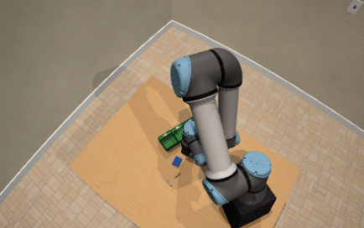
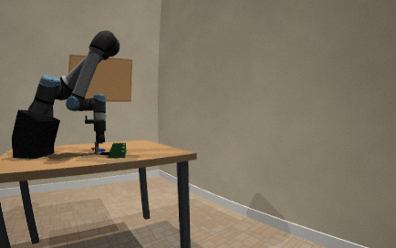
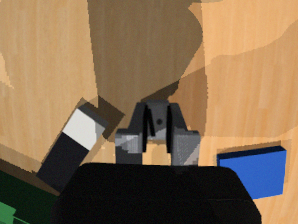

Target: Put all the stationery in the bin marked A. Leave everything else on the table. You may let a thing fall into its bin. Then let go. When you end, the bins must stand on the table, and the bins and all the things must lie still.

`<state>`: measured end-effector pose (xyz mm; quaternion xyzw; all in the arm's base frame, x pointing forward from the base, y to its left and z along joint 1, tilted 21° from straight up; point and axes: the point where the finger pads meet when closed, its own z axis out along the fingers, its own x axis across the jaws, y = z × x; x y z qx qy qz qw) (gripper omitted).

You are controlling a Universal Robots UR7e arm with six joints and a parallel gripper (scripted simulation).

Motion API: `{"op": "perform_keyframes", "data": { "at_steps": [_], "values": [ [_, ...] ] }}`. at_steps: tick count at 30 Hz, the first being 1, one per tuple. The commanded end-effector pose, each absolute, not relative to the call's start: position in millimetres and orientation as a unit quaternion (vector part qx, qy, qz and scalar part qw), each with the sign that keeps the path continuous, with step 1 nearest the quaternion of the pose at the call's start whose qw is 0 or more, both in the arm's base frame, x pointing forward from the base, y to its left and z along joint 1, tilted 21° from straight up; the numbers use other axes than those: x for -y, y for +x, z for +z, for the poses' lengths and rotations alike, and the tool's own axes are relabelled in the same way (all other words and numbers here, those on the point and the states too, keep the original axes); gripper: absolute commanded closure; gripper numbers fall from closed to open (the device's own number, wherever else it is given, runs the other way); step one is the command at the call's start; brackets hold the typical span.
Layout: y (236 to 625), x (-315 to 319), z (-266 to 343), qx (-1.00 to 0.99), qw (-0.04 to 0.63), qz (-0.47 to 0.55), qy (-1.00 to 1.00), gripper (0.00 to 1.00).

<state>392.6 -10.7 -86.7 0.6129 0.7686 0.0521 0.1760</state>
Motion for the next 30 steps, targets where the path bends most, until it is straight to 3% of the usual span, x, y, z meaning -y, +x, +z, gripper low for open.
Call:
{"op": "perform_keyframes", "data": {
  "at_steps": [1, 15, 30],
  "values": [
    [392.8, 10.7, -86.4, -0.769, 0.176, 0.052, 0.613, 0.68],
    [392.8, 10.7, -86.4, -0.769, 0.176, 0.052, 0.613, 0.68],
    [376.1, 3.9, -39.9, -0.769, 0.177, 0.052, 0.613, 0.68]
  ]
}}
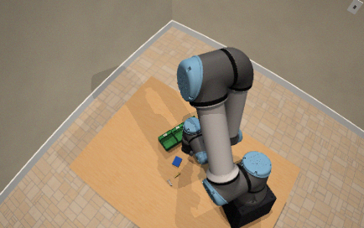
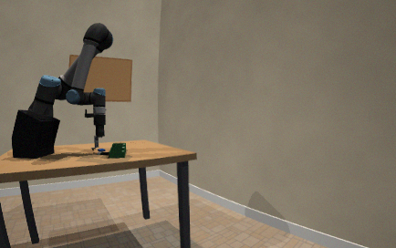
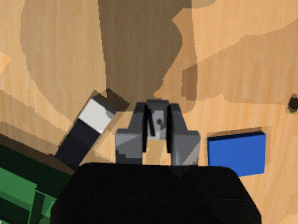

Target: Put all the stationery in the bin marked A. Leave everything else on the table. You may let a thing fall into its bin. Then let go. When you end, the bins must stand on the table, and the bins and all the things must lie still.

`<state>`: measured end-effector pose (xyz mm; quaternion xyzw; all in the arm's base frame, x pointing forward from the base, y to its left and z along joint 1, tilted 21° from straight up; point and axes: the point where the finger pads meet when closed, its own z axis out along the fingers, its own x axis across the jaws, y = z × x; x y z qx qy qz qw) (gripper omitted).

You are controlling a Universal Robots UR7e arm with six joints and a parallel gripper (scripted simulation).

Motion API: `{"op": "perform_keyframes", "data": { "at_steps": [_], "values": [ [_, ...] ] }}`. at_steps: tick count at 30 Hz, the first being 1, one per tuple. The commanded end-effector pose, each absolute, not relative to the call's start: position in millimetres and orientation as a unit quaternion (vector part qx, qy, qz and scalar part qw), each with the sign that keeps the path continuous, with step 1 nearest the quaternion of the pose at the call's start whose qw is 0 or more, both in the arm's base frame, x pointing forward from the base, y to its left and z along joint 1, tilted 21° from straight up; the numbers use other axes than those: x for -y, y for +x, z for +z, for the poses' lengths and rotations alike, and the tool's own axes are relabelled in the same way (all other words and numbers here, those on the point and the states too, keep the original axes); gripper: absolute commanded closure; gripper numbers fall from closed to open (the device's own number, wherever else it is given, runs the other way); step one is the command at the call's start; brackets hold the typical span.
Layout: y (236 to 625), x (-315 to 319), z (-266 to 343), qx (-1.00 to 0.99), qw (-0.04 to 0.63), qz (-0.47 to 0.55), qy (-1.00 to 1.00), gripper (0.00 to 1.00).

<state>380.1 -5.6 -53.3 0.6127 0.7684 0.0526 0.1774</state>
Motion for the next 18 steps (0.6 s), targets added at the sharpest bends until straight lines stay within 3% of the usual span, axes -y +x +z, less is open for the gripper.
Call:
{"op": "perform_keyframes", "data": {
  "at_steps": [1, 18],
  "values": [
    [376.1, 3.9, -39.9, -0.769, 0.177, 0.052, 0.613, 0.68],
    [372.7, 2.6, -30.6, -0.769, 0.177, 0.052, 0.613, 0.68]
  ]
}}
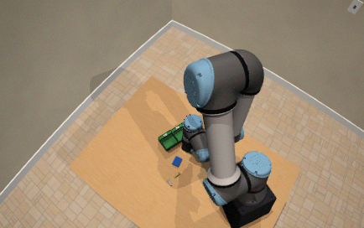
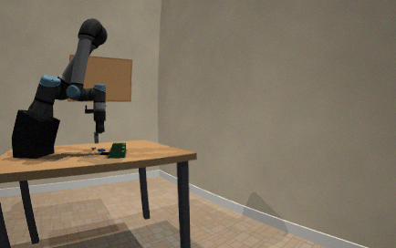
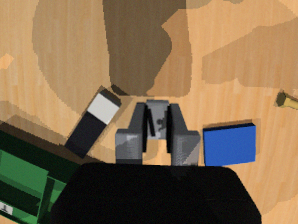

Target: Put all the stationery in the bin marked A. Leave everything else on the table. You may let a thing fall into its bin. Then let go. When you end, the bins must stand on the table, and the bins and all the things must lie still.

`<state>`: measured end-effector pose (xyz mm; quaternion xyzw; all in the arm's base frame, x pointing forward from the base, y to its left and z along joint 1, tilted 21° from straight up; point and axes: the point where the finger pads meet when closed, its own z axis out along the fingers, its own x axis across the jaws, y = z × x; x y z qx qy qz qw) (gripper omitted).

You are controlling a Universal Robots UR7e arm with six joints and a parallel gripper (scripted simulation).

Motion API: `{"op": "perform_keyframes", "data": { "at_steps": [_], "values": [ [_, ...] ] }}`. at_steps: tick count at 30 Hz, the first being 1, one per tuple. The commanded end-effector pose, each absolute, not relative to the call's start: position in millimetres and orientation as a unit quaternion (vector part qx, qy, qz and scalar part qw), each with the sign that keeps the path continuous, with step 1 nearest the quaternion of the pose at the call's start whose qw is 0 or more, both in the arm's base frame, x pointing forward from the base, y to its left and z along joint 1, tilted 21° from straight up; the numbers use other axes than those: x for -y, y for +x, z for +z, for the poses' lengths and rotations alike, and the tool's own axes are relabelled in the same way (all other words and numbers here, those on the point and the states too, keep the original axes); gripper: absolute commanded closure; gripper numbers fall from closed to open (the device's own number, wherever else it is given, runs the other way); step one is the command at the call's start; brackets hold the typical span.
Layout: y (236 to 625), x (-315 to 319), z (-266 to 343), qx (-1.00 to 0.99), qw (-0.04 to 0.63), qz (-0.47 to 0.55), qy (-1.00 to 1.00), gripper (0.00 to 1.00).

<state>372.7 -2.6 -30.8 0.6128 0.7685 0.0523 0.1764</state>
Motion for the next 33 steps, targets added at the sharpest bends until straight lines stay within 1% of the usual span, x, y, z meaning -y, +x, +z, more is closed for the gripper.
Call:
{"op": "perform_keyframes", "data": {
  "at_steps": [1, 10, 16, 18, 22, 33],
  "values": [
    [372.7, 2.6, -30.6, -0.769, 0.177, 0.052, 0.613, 0.68],
    [370.6, 1.7, -24.5, -0.769, 0.177, 0.052, 0.613, 0.68],
    [402.2, 13.2, -11.5, -0.769, 0.177, 0.052, 0.613, 0.68],
    [402.2, 13.2, -11.5, -0.769, 0.177, 0.052, 0.613, 0.68],
    [415.7, 18.1, -5.9, -0.769, 0.177, 0.052, 0.613, 0.68],
    [473.6, 39.0, 18.0, -0.875, 0.186, 0.016, 0.447, 0.68]
  ]
}}
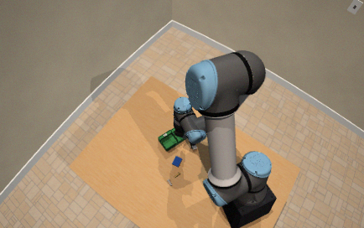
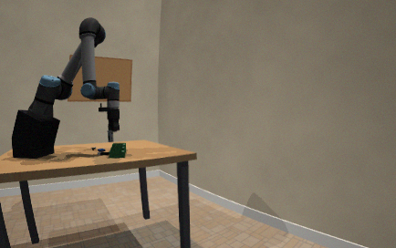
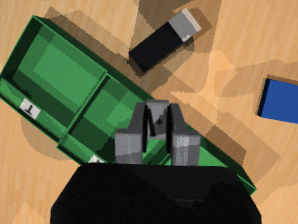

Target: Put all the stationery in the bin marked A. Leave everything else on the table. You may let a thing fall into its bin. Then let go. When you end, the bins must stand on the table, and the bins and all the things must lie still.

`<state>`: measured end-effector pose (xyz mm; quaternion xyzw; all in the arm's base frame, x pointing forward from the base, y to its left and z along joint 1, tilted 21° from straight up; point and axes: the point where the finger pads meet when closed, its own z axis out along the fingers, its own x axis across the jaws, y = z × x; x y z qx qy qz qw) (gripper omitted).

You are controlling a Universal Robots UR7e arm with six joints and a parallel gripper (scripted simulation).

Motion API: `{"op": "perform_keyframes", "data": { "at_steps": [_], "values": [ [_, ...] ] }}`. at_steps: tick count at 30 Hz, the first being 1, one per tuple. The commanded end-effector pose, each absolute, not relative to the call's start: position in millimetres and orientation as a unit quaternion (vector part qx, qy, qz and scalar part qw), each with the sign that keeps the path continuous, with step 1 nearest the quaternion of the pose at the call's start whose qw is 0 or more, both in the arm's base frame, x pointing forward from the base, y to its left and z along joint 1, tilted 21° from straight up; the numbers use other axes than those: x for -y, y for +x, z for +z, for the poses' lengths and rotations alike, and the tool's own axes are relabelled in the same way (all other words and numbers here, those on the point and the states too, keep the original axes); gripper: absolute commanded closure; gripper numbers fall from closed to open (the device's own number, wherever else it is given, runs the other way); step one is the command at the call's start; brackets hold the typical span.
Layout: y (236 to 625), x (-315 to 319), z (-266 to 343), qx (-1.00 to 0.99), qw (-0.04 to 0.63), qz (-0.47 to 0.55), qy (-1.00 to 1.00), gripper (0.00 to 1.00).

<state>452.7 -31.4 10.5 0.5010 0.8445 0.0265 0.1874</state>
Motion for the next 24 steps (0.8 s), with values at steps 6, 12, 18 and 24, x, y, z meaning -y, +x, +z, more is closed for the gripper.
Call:
{"op": "perform_keyframes", "data": {
  "at_steps": [6, 12, 18, 24],
  "values": [
    [485.9, 43.4, 23.1, -0.909, 0.188, 0.000, 0.372, 0.68],
    [485.8, 43.5, 23.1, -0.940, 0.188, -0.018, 0.286, 0.68],
    [485.9, 43.5, 23.1, -0.959, 0.184, -0.034, 0.212, 0.68],
    [485.8, 43.5, 23.1, -0.976, 0.178, -0.051, 0.116, 0.68]
  ]
}}
